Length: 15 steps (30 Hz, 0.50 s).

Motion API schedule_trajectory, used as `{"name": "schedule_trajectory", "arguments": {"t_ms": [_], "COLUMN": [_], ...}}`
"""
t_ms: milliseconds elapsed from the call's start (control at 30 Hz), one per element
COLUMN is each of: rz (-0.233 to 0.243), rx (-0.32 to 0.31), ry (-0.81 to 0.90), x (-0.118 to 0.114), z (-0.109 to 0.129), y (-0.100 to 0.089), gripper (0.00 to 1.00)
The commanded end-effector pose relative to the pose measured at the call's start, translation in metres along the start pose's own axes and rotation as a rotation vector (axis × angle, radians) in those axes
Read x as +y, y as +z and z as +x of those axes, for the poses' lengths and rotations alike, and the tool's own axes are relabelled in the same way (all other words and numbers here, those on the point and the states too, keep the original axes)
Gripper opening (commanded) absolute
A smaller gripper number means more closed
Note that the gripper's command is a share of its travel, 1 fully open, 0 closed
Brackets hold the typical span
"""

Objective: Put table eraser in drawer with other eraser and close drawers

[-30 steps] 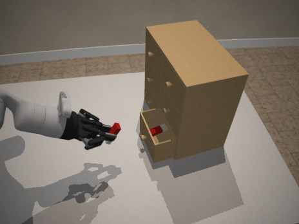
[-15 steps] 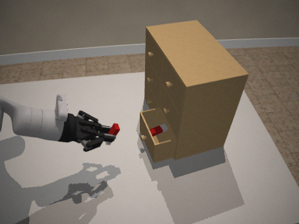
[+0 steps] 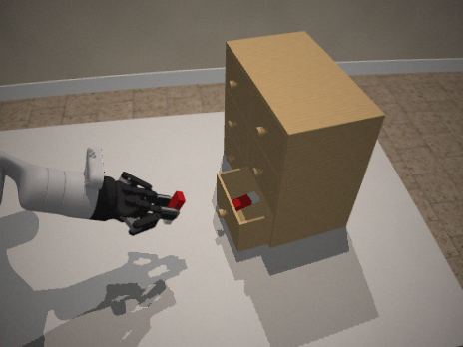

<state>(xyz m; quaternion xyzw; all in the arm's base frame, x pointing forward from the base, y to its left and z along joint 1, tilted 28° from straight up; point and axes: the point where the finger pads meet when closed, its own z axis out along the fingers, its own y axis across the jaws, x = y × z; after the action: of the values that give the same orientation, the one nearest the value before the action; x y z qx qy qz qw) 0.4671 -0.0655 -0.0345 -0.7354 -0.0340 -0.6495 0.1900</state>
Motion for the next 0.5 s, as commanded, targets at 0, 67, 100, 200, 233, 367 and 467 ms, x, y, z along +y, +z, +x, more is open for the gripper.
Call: {"name": "schedule_trajectory", "arguments": {"t_ms": [0, 67, 100, 200, 233, 367, 467], "rz": [0.0, 0.0, 0.0, 0.0, 0.0, 0.0, 0.0], "rx": [0.001, 0.001, 0.001, 0.001, 0.001, 0.001, 0.001], "ry": [-0.001, -0.001, -0.001, -0.001, -0.001, -0.001, -0.001], "x": [0.0003, 0.0003, 0.0003, 0.0003, 0.0004, 0.0004, 0.0004], "z": [0.0006, 0.0007, 0.0008, 0.0015, 0.0018, 0.0039, 0.0064], "y": [-0.0001, 0.0001, 0.0003, 0.0014, 0.002, 0.0057, 0.0099], "gripper": [0.19, 0.19, 0.19, 0.19, 0.19, 0.19, 0.19]}}
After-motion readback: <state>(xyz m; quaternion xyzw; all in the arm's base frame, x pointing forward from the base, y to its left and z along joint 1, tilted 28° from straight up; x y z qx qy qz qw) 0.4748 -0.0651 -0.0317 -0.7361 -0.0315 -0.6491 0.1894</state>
